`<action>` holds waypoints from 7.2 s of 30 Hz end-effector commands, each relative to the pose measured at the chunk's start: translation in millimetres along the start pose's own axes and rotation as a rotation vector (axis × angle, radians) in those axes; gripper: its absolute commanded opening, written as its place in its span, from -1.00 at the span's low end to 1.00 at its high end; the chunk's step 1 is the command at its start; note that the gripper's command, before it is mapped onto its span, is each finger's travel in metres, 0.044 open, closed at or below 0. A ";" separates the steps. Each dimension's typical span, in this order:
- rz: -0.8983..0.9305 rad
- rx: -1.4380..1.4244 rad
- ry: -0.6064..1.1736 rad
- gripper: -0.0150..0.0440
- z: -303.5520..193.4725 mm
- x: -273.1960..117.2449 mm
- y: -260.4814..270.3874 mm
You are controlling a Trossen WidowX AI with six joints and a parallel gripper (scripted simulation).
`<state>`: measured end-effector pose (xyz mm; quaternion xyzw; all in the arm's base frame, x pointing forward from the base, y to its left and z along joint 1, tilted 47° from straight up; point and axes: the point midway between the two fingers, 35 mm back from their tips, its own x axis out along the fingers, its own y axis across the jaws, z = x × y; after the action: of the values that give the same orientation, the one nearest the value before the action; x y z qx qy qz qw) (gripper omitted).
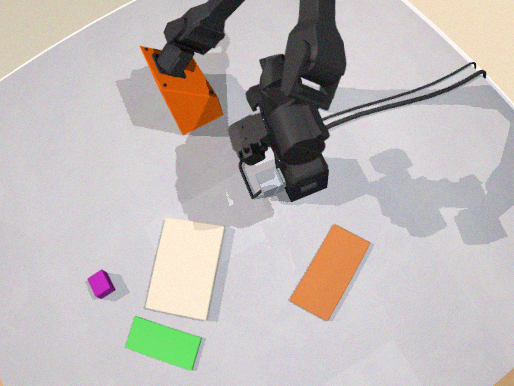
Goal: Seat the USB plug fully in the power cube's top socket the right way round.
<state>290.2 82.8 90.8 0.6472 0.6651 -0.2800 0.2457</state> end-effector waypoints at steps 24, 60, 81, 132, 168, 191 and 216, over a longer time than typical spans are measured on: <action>0.000 -0.003 -0.003 -0.49 0.2 -19.0 0.3; 0.001 -0.589 0.002 -0.49 -0.3 -22.5 0.1; 0.002 -1.139 0.001 -0.49 -0.3 -22.5 0.1; 0.003 -2.474 0.000 -0.49 -0.3 -22.4 0.1; 0.003 -3.141 -0.001 -0.49 -0.3 -22.4 0.0; 0.028 -3.131 0.001 -0.49 -1.8 -20.3 0.0; 0.058 -3.129 0.000 -0.49 -3.5 -17.4 0.3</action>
<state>290.8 71.5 105.2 -0.2328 0.2737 0.6680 0.6517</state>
